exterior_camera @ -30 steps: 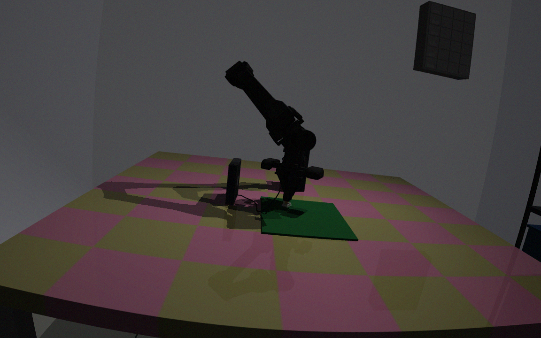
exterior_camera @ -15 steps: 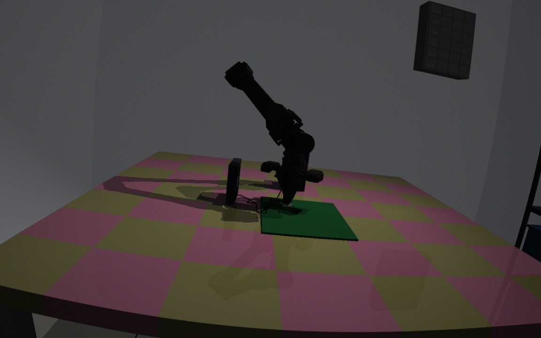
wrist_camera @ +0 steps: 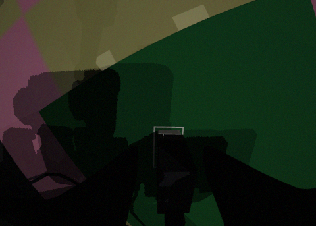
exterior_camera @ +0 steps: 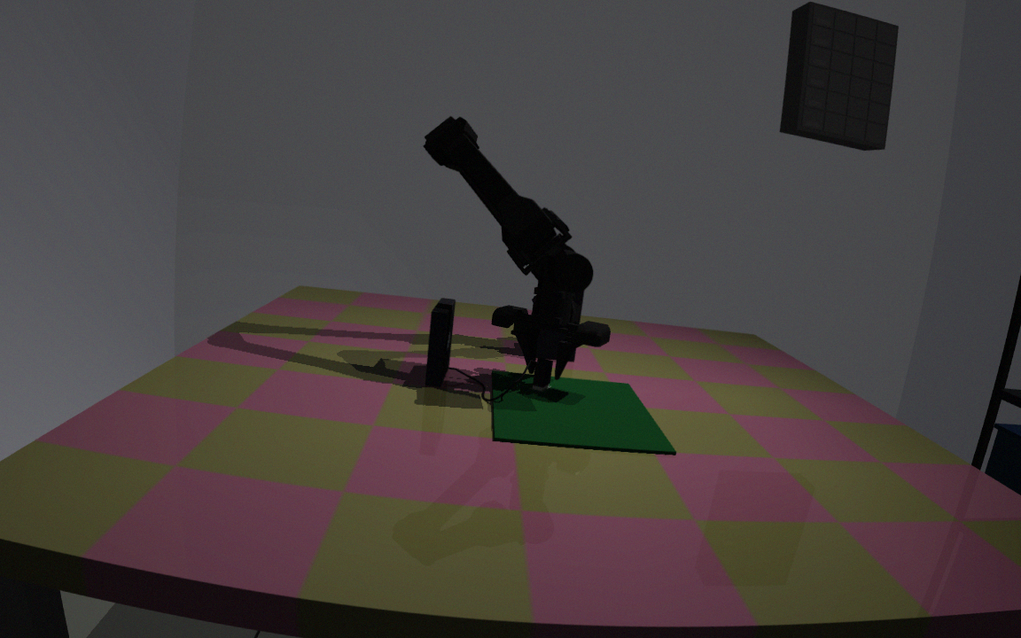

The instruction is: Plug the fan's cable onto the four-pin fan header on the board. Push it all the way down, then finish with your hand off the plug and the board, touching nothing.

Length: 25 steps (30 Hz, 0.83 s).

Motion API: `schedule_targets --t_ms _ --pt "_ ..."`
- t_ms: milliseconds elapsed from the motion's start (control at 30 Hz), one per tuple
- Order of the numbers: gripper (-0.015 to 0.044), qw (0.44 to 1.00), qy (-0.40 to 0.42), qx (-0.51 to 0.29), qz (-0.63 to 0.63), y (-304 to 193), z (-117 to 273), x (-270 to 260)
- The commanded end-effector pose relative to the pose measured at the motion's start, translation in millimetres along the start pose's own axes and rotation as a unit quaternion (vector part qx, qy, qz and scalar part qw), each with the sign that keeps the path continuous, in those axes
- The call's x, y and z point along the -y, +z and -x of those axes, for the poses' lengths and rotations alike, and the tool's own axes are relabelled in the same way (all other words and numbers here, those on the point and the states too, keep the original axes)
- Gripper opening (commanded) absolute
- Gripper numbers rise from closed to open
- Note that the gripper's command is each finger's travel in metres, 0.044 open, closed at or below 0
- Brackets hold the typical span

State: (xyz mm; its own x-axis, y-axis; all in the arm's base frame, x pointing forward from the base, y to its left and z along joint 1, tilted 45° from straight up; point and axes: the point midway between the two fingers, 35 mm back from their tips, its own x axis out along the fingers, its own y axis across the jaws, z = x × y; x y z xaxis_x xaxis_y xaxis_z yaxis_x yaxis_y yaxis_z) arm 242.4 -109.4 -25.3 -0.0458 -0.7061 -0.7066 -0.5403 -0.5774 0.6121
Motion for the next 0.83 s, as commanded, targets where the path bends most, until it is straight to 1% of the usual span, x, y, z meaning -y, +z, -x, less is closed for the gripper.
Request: schedule_targets --t_ms 0,67,167,200,400,467,567,667,800 --pt "0.0260 1.000 0.000 0.000 0.000 -0.1 0.2 0.1" --pt "0.0260 1.000 -0.001 0.000 0.000 -0.6 8.9 1.1" --pt "0.0260 1.000 0.000 0.001 0.001 -0.7 46.0 1.8" --pt "0.0260 1.000 0.001 0.001 0.001 -0.3 53.0 1.2" --pt "0.0260 1.000 0.000 0.001 0.001 2.2 55.6 2.7" --pt "0.0260 1.000 -0.005 0.003 0.003 21.5 57.1 14.9" --pt "0.0260 1.000 -0.009 0.005 0.004 66.2 58.6 32.8" --pt "0.0260 1.000 -0.003 0.004 0.003 107.1 56.9 37.8" --pt "0.0260 1.000 -0.001 0.003 0.002 116.1 56.0 37.4"
